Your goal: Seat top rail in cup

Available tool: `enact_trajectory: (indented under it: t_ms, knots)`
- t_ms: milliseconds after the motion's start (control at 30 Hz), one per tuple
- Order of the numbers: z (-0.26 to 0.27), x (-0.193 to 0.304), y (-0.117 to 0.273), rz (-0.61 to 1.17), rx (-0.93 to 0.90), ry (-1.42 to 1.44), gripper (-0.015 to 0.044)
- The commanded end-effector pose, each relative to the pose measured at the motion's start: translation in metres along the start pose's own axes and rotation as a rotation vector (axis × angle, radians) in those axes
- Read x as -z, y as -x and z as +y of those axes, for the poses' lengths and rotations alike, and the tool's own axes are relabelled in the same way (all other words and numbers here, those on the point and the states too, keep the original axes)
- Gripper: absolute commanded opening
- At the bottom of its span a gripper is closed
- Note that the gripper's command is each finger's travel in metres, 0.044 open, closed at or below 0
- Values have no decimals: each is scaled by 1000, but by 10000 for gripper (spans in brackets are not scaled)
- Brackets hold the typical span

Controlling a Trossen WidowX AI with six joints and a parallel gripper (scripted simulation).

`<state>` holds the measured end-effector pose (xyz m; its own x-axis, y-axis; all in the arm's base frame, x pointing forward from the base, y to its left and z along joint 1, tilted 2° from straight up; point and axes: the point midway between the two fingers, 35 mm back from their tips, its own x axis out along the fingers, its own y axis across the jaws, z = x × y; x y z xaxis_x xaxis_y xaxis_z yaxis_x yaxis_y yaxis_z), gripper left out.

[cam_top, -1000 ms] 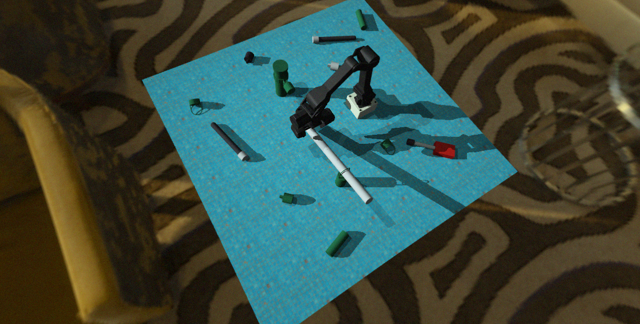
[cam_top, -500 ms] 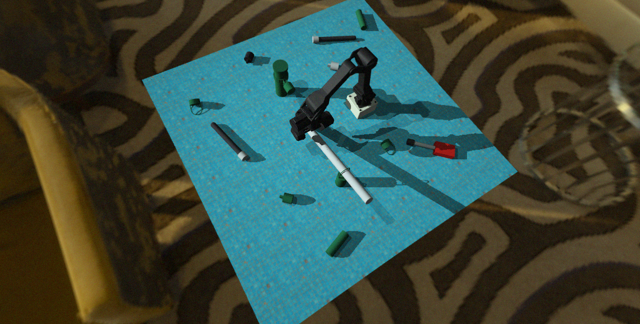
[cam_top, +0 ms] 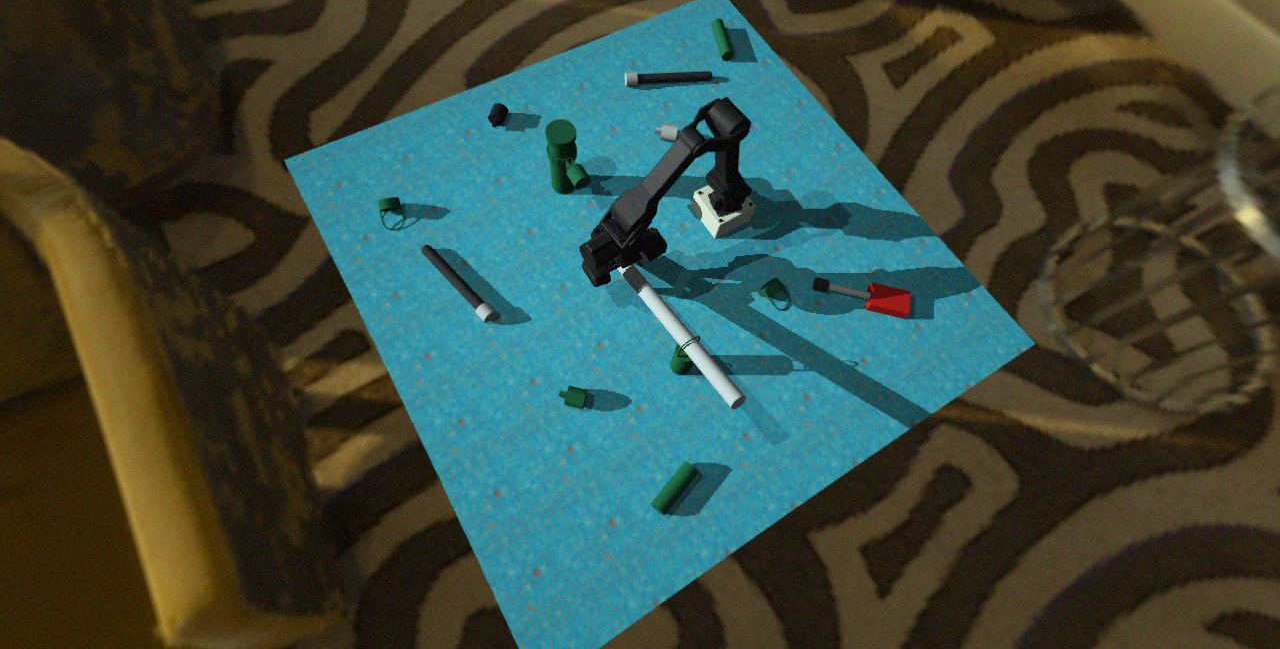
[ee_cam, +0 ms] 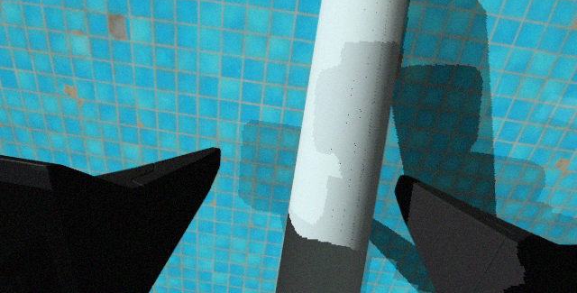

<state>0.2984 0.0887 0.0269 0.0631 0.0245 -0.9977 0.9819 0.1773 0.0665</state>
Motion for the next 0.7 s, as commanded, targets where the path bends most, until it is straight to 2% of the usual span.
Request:
enact_trajectory:
  t_ms: [0, 100, 400, 667]
  knots:
    - [-3, -1, -9, -5, 11, -6, 440]
    - [-3, -1, -10, -5, 11, -6, 440]
    - [-2, -1, -10, -5, 11, -6, 204]
    - [-2, -1, -10, -5, 11, -6, 150]
